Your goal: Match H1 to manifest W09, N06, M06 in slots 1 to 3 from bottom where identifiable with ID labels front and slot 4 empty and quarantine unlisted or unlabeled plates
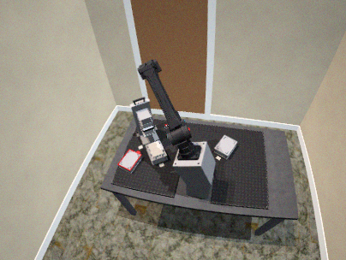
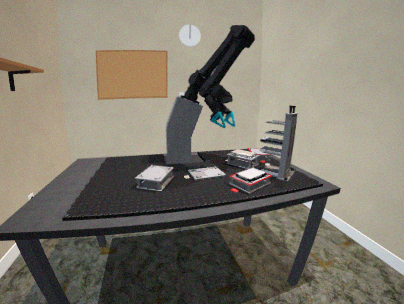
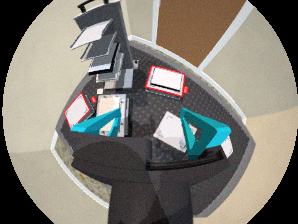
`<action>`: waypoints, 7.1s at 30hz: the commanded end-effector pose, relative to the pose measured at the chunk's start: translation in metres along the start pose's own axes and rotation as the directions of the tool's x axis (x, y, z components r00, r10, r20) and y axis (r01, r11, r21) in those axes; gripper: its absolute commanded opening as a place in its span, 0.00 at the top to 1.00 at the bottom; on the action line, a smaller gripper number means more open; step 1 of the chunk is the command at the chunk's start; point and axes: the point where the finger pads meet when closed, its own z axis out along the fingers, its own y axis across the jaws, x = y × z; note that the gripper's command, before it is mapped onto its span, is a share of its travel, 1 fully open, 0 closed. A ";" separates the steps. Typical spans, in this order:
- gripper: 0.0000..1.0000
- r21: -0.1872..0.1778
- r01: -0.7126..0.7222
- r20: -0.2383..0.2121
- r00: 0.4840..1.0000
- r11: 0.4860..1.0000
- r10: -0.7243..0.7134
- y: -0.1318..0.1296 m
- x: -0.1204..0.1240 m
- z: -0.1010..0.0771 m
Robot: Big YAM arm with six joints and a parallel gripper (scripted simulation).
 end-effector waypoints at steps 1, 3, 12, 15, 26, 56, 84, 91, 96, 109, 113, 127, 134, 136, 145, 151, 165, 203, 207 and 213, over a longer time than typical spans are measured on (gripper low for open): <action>0.00 -0.018 -0.024 -0.010 1.000 1.000 0.024 0.017 0.001 -0.009; 0.00 -0.018 -0.025 -0.012 1.000 1.000 0.025 0.023 0.001 -0.008; 0.00 -0.017 -0.024 -0.011 1.000 1.000 0.024 0.045 -0.002 -0.006; 0.00 -0.017 -0.023 -0.011 1.000 1.000 0.023 0.055 -0.003 -0.005; 0.00 -0.017 -0.022 -0.009 1.000 1.000 0.022 0.089 -0.003 -0.006; 0.00 -0.021 -0.032 0.016 0.999 0.999 0.032 0.157 0.006 0.009; 0.00 -0.030 -0.036 0.033 0.999 0.999 0.037 0.160 0.040 0.048; 0.00 -0.012 -0.018 0.000 1.000 1.000 0.018 0.153 0.051 0.045; 0.00 -0.012 -0.018 0.000 1.000 1.000 0.018 0.153 0.051 0.045; 0.00 -0.027 -0.026 0.010 1.000 0.999 0.027 0.160 0.061 0.060; 0.00 -0.025 -0.028 0.011 1.000 0.999 0.028 0.159 0.068 0.067; 0.00 -0.026 -0.027 0.010 1.000 0.999 0.028 0.160 0.090 0.076; 0.00 -0.026 -0.027 0.009 1.000 0.999 0.028 0.160 0.097 0.076; 0.00 -0.026 -0.027 0.009 1.000 0.999 0.028 0.160 0.099 0.076; 0.00 -0.026 -0.027 0.009 1.000 0.999 0.028 0.160 0.112 0.075; 0.00 -0.025 -0.027 0.008 1.000 0.999 0.028 0.160 0.117 0.075; 0.00 -0.021 -0.028 0.009 1.000 0.999 0.028 0.158 0.128 0.081; 0.00 -0.020 -0.015 0.002 1.000 1.000 0.015 0.161 0.146 0.098; 0.00 -0.020 -0.015 0.002 1.000 1.000 0.015 0.161 0.146 0.098; 0.00 -0.020 -0.015 0.002 1.000 1.000 0.015 0.161 0.146 0.098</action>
